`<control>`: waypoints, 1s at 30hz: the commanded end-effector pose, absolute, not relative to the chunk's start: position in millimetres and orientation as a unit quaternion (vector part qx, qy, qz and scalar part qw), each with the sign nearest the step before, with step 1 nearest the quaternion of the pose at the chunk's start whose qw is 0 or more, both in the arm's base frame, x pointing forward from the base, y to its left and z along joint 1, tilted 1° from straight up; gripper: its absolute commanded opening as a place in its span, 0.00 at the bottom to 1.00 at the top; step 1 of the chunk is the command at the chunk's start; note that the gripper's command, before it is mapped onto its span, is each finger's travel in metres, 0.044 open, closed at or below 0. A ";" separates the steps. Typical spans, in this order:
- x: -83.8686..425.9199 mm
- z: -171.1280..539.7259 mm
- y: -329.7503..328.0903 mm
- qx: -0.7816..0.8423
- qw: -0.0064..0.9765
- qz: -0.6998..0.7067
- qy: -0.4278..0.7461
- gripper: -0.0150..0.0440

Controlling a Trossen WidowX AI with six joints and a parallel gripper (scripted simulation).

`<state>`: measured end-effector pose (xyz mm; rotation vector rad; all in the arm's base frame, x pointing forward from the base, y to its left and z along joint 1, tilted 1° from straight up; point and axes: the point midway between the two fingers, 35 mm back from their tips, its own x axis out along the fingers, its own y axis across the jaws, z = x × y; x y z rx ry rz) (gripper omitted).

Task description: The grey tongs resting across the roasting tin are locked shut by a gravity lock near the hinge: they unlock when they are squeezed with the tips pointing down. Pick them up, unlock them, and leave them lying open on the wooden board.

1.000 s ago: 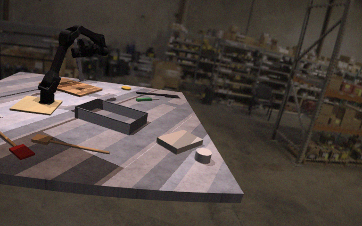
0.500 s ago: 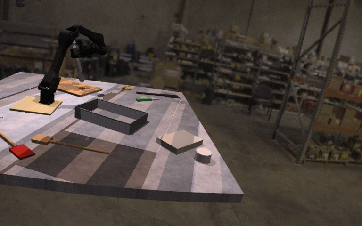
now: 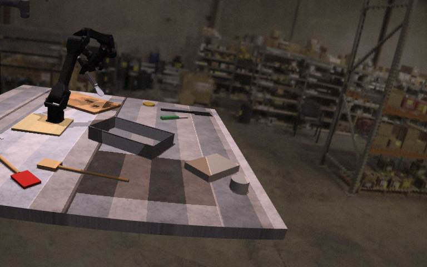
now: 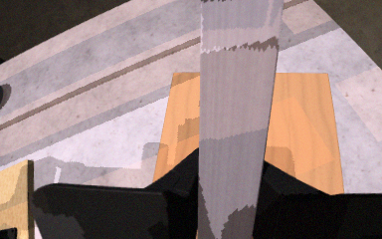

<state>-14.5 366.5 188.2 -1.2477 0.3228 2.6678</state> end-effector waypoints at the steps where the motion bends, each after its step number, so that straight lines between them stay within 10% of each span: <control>1: -16.2 185.1 368.0 -0.475 0.086 0.868 0.117 0.00; 30: -16.4 186.8 381.4 -0.700 0.130 0.693 0.113 0.00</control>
